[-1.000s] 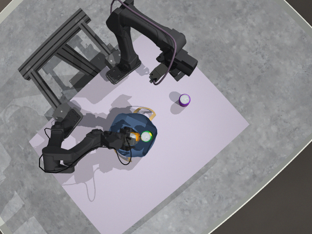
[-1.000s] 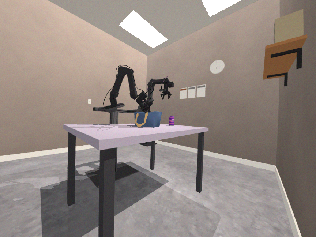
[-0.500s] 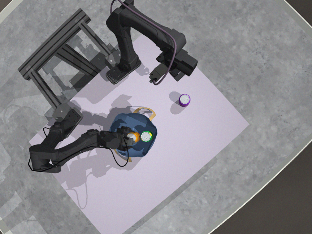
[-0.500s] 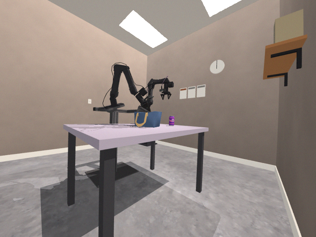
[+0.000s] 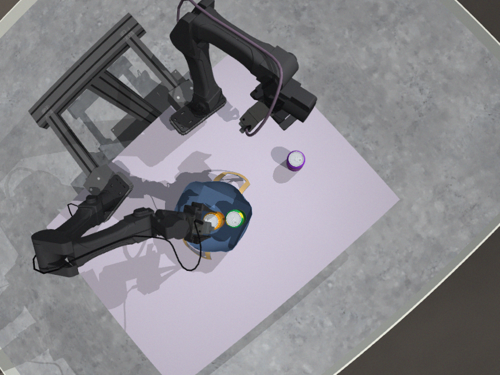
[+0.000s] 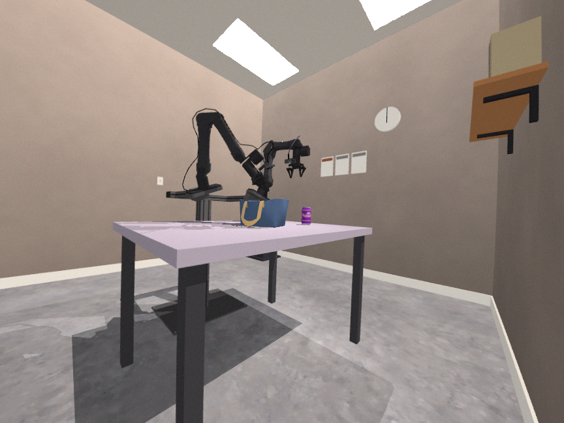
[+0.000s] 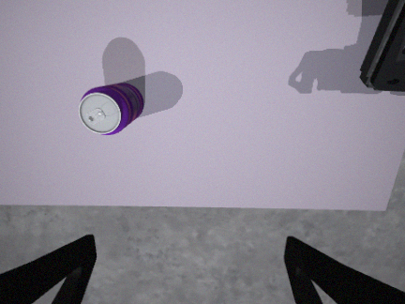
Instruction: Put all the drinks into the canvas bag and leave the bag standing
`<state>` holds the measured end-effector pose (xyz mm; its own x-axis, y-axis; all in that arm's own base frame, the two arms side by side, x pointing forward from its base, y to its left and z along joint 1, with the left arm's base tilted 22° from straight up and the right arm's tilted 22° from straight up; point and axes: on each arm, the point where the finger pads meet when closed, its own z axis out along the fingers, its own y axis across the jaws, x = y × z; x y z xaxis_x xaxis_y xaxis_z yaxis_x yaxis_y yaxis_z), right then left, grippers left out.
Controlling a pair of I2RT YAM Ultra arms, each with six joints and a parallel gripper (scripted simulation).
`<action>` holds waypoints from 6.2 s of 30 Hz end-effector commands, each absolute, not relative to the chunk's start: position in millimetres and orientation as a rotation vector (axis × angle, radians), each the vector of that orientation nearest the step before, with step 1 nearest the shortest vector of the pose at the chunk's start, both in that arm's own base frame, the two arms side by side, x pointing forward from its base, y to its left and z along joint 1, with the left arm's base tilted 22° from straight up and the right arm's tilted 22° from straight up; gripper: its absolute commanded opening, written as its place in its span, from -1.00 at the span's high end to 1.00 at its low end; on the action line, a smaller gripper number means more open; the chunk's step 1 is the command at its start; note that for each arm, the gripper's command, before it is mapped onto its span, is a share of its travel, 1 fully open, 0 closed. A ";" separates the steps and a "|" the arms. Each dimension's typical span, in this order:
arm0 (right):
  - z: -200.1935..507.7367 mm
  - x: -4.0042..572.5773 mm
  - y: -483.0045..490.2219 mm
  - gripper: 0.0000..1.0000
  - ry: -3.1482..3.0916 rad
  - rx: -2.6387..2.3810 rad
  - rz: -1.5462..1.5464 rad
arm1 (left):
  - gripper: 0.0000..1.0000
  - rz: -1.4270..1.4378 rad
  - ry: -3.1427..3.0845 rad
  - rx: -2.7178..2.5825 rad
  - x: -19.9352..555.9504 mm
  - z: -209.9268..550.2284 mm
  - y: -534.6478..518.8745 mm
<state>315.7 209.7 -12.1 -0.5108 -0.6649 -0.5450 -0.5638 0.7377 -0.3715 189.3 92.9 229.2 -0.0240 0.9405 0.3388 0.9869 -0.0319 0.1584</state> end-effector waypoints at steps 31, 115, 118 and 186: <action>32.2 311.6 232.0 -0.73 2.199 -0.915 -0.141 | -1.00 -0.548 -2.089 -2.125 188.6 234.5 89.1; 235.4 179.4 -100.8 -0.73 1.911 1.956 -0.152 | -0.68 -0.547 -2.085 -2.128 188.6 234.5 89.1; 240.0 179.5 -100.9 -0.73 1.903 1.953 -0.146 | -0.68 -0.547 -2.085 -2.128 188.6 234.5 89.1; 240.0 179.5 -100.9 -0.73 1.906 1.949 -0.146 | -0.68 -0.689 -3.691 0.099 347.3 36.7 137.7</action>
<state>180.4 -101.3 235.3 0.0540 0.9417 -0.3320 0.9821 0.0099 0.1879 344.5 139.6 45.5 -0.8167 0.0415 -0.5755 -0.1742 0.9331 0.3146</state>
